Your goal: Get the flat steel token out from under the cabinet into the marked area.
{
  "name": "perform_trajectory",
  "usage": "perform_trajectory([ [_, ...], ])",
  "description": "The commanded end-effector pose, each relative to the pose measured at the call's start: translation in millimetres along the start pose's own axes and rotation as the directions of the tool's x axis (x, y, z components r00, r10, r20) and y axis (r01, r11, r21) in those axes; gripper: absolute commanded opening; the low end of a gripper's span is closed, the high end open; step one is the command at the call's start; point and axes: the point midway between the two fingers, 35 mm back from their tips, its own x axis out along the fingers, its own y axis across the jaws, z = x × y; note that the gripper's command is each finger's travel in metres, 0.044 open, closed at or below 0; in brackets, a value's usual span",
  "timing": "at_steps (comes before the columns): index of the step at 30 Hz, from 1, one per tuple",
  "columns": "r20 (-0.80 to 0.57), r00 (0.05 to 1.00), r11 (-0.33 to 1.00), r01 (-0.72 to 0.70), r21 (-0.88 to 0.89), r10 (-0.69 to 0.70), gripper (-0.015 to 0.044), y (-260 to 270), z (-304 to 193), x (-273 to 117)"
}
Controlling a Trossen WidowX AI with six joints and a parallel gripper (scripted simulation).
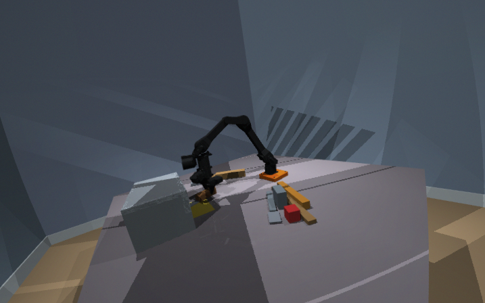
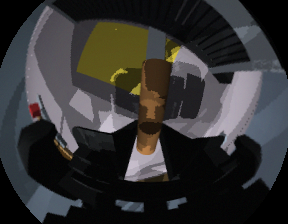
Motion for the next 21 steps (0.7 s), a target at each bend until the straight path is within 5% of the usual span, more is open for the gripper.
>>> perform_trajectory([
  [1, 0.002, 1.0, 1.0, -0.007, -0.003, 0.007, 0.0, 3, 0, 1],
  [21, 0.0, 1.0, 1.0, -0.007, -0.003, 0.007, 0.0, 2, -21, 1],
])
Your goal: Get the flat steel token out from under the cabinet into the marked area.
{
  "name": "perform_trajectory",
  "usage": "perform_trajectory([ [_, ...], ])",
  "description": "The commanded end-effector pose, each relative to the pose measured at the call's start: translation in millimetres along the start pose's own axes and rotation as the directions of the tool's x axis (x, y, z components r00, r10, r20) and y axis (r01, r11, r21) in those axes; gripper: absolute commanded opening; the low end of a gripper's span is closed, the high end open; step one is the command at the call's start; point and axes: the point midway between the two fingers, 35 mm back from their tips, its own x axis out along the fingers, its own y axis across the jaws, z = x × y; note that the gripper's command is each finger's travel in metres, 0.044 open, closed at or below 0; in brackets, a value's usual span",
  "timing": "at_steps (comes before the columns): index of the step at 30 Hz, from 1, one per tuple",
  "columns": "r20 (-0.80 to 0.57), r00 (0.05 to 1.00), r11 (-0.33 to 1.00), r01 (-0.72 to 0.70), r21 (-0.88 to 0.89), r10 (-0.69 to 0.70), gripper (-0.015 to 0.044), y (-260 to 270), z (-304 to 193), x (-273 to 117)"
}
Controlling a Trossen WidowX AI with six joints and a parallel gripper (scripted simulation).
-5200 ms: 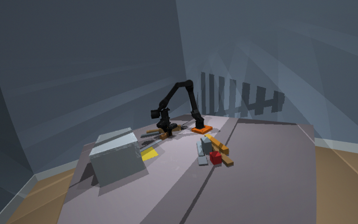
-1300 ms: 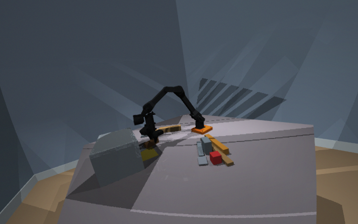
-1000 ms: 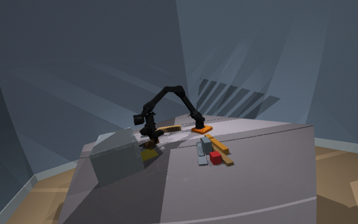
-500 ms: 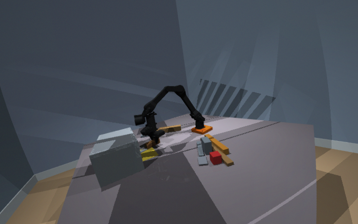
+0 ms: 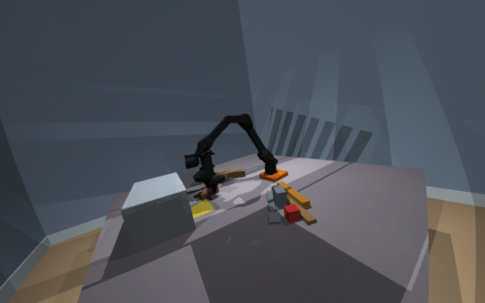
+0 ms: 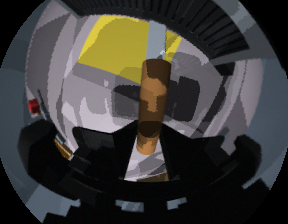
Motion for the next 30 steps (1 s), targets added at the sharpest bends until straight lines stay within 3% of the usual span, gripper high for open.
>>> perform_trajectory([
  [1, 0.001, 1.0, 1.0, -0.005, -0.001, 0.005, 0.0, 0, -6, 1],
  [30, -0.002, 1.0, 1.0, -0.005, -0.001, 0.005, 0.0, -1, -39, 1],
])
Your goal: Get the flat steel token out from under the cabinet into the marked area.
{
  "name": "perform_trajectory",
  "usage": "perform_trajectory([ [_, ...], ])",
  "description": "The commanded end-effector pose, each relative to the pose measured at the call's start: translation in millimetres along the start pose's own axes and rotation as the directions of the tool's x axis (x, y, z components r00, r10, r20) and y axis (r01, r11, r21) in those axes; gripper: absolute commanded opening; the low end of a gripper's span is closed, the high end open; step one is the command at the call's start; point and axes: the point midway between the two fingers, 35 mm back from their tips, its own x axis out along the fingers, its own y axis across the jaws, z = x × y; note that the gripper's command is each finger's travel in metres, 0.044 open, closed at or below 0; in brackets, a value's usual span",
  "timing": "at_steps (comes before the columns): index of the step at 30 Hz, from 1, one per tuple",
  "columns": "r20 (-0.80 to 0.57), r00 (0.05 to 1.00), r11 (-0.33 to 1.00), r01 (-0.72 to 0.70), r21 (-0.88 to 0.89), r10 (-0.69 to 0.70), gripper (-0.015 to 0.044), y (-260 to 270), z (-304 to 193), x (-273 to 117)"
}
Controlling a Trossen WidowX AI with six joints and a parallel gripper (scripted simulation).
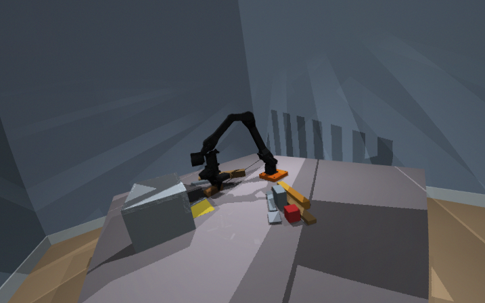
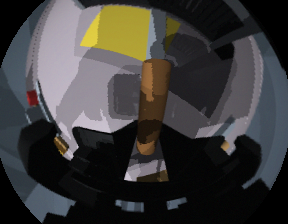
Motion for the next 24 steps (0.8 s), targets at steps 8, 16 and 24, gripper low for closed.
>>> perform_trajectory([
  [8, -0.001, 1.0, 1.0, -0.002, -0.001, 0.002, 0.0, 0, -15, 1],
  [16, -0.002, 1.0, 1.0, -0.002, -0.001, 0.002, 0.0, -1, -25, 1],
  [24, -0.003, 1.0, 1.0, -0.002, -0.001, 0.002, 0.0, -1, -36, 1],
])
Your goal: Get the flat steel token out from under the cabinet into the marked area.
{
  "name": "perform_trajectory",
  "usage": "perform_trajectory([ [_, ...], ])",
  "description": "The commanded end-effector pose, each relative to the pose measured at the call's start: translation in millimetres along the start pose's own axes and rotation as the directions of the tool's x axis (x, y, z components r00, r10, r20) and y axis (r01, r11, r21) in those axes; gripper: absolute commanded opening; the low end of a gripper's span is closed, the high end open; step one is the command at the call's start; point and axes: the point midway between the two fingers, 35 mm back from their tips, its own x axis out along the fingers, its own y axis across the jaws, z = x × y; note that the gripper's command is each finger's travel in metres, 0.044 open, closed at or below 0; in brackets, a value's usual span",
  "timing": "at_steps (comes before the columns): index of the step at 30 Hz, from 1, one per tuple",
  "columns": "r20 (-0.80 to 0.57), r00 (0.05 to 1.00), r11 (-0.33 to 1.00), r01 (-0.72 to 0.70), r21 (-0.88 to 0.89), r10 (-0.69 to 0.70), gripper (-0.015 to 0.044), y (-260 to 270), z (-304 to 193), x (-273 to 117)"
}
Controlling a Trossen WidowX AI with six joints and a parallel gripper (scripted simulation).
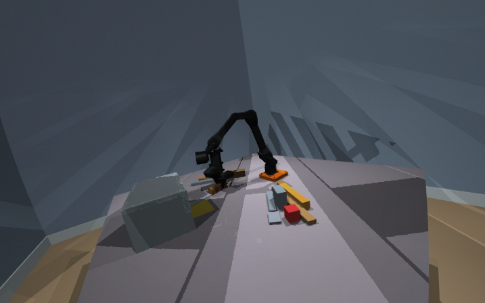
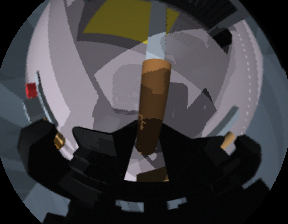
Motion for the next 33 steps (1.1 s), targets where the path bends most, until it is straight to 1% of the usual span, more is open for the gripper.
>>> perform_trajectory([
  [1, -0.001, 1.0, 1.0, -0.001, -0.001, 0.001, 0.0, 0, -7, 1],
  [33, -0.005, 1.0, 1.0, -0.001, -0.001, 0.001, 0.0, -2, -54, 1],
])
